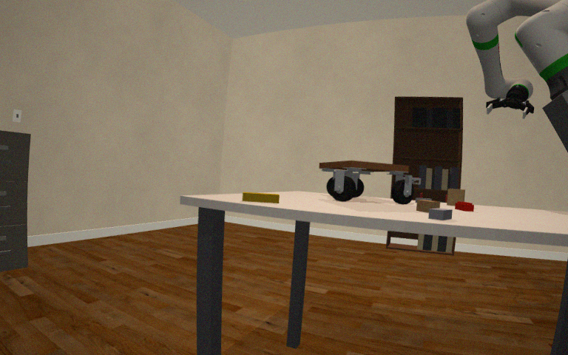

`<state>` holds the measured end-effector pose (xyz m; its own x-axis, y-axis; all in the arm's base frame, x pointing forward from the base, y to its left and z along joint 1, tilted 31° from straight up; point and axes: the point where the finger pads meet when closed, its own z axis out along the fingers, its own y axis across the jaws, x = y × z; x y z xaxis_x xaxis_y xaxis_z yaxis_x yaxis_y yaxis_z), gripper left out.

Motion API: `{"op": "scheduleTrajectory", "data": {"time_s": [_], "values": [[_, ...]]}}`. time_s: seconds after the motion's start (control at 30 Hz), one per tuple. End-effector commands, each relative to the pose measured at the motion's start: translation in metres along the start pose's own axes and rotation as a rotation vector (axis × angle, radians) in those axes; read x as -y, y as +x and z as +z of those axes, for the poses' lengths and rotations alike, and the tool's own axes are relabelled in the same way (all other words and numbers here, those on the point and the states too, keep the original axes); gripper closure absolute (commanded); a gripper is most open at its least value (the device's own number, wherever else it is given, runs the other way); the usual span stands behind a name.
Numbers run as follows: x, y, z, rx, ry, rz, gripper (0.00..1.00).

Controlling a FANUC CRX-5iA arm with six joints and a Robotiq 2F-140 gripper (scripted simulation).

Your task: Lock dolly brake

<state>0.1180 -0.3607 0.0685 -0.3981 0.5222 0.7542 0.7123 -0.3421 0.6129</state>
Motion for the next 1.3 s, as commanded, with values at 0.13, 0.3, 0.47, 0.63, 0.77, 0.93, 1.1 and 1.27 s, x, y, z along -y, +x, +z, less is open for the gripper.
{"op": "scheduleTrajectory", "data": {"time_s": [0.13,0.3,0.47,0.63,0.77,0.93,1.1,1.27], "values": [[0.000,0.000,0.000,0.000,0.000,0.000,0.00],[0.000,0.000,0.000,0.000,0.000,0.000,0.00],[0.000,0.000,0.000,0.000,0.000,0.000,0.00],[-0.001,-0.001,0.001,0.002,0.006,-0.006,1.00],[-0.007,-0.006,0.015,0.015,0.061,-0.072,1.00],[-0.023,-0.021,0.059,0.036,0.247,-0.306,1.00],[-0.026,-0.024,0.071,0.037,0.317,-0.398,1.00],[-0.036,-0.035,0.110,0.009,0.488,-0.639,1.00]]}}
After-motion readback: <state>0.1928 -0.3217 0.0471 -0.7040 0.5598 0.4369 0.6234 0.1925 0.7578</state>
